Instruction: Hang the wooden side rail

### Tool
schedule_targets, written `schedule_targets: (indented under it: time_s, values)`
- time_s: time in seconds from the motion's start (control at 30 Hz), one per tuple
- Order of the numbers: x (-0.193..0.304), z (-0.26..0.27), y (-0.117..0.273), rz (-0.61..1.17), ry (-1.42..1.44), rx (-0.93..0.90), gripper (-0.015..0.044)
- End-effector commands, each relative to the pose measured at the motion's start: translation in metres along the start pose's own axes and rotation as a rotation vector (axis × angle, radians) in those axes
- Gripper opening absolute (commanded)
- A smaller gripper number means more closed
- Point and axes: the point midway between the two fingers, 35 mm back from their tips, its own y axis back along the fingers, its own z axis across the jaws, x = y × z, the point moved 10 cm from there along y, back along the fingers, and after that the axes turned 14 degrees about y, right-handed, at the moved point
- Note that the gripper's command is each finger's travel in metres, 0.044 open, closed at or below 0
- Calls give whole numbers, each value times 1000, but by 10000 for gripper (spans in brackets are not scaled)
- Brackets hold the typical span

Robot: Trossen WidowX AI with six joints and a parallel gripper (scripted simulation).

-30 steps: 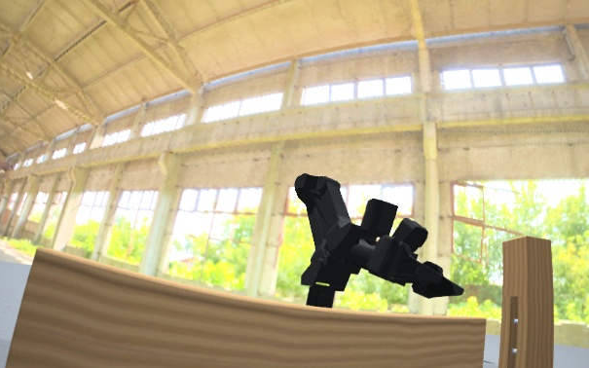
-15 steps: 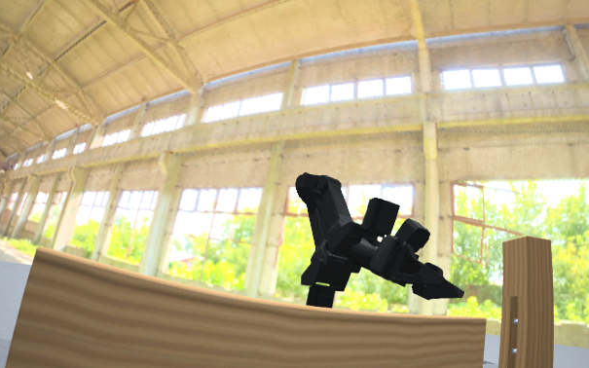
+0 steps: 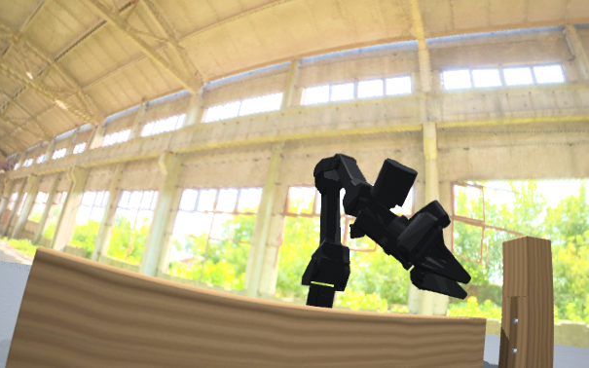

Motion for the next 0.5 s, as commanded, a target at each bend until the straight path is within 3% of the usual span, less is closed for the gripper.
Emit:
schedule_targets:
  time_s: [0.0, 0.47]
  values:
    - [-3, -49, 13, -68, 46, -176, 440]
    - [-3, -59, 17, -96, 47, -202, 440]
